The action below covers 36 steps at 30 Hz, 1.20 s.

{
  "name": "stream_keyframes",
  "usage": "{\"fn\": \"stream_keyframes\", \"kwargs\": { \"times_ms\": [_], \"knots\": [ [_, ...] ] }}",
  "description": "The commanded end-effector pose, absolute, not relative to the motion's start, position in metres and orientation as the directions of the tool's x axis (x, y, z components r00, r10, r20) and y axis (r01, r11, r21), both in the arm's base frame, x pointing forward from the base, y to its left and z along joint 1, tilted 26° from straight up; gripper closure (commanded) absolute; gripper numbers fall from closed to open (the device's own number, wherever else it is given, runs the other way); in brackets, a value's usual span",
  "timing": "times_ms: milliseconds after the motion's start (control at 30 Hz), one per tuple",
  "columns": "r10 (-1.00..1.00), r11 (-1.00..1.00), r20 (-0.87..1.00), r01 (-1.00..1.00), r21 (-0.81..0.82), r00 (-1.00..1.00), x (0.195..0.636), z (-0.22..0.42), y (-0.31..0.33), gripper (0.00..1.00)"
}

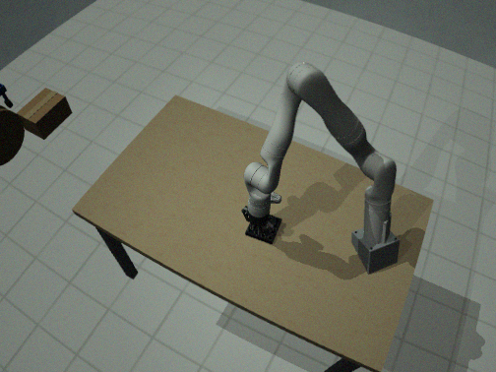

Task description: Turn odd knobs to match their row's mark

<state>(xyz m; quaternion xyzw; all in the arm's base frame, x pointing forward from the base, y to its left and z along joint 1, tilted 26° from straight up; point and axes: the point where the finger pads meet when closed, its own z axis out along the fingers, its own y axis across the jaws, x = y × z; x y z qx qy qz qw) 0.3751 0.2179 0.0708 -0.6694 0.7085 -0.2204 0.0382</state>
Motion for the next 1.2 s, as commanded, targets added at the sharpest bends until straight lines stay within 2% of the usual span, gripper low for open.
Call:
{"fn": "stream_keyframes", "kwargs": {
  "times_ms": [0, 1167],
  "knots": [
    [-0.966, 0.006, 0.240, -0.931, -0.364, -0.100, 0.375, 0.071, 0.219, 0.81],
    [-0.966, 0.006, 0.240, -0.931, -0.364, -0.100, 0.380, 0.059, 0.215, 0.81]
  ]
}}
